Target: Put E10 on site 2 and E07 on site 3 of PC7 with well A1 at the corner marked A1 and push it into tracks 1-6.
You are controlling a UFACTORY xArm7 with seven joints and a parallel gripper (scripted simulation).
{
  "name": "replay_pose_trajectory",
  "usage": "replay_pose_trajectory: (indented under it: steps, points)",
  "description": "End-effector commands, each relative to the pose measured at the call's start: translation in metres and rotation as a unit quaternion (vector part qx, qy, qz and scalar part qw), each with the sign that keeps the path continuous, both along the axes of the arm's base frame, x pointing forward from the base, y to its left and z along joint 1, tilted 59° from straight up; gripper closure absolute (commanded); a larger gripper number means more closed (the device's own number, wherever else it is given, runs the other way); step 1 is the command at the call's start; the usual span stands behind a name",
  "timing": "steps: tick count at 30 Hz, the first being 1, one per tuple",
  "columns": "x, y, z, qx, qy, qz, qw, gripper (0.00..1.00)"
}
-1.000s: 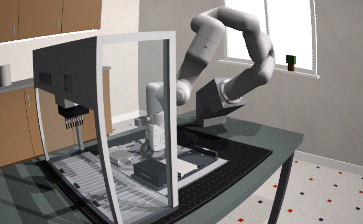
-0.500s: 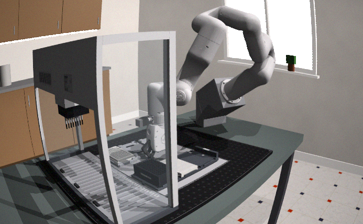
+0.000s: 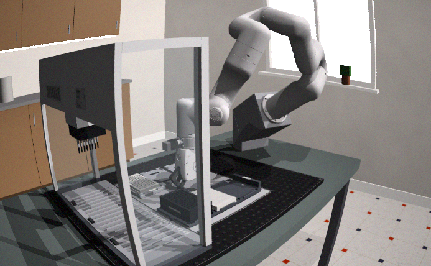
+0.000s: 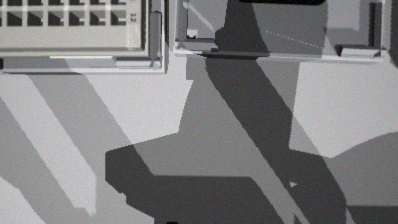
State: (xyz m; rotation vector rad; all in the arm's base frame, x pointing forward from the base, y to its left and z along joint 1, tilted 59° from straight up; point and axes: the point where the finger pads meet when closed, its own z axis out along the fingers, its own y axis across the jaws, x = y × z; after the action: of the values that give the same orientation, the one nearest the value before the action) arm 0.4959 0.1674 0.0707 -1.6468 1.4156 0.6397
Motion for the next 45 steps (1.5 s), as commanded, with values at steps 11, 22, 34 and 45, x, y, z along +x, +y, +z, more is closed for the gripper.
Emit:
replay_pose_trajectory:
  steps: [11, 22, 34, 45]
  points:
    - [0.000, 0.002, 0.006, 0.000, -0.001, -0.001, 1.000, 0.00]
    - [-0.002, 0.005, 0.009, 0.000, -0.001, -0.001, 1.000, 0.00]
    - [-0.003, 0.007, 0.014, 0.000, -0.001, -0.001, 1.000, 0.00]
    - [-0.004, 0.010, 0.018, 0.000, -0.001, -0.001, 1.000, 0.00]
